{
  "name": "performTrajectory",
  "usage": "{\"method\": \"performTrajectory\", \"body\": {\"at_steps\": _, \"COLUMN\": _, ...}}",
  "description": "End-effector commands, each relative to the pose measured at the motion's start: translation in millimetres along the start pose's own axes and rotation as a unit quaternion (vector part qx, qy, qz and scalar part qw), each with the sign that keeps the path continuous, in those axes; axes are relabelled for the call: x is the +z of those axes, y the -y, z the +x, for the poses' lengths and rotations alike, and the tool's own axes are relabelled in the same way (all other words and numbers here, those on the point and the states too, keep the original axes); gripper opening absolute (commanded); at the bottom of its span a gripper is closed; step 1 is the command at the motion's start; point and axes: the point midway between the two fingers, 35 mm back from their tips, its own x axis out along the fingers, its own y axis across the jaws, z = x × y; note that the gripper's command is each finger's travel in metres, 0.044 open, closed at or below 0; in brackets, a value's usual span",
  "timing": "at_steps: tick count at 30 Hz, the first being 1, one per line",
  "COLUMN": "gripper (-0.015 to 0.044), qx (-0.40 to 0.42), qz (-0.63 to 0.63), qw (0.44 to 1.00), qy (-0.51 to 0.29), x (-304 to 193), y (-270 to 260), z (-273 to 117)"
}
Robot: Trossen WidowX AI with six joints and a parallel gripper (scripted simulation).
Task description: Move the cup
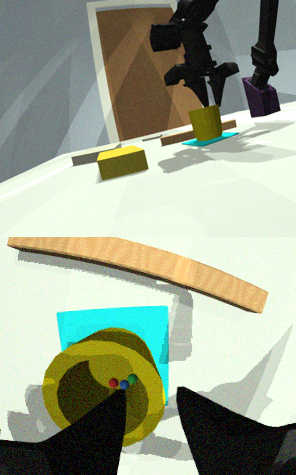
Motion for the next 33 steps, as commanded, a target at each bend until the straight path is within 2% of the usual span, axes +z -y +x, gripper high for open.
{"method": "performTrajectory", "body": {"at_steps": 1, "gripper": 0.0147, "qx": 0.002, "qz": -0.003, "qw": 1.0, "qy": 0.001, "x": 0, "y": -1, "z": -6}}
{"method": "performTrajectory", "body": {"at_steps": 15, "gripper": 0.0147, "qx": 0.001, "qz": -0.002, "qw": 1.0, "qy": 0.0, "x": 1, "y": 1, "z": -26}}
{"method": "performTrajectory", "body": {"at_steps": 26, "gripper": 0.0435, "qx": -0.001, "qz": 0.002, "qw": 1.0, "qy": -0.002, "x": 1, "y": 1, "z": -25}}
{"method": "performTrajectory", "body": {"at_steps": 33, "gripper": 0.044, "qx": 0.0, "qz": 0.001, "qw": 1.0, "qy": 0.0, "x": 2, "y": 0, "z": -51}}
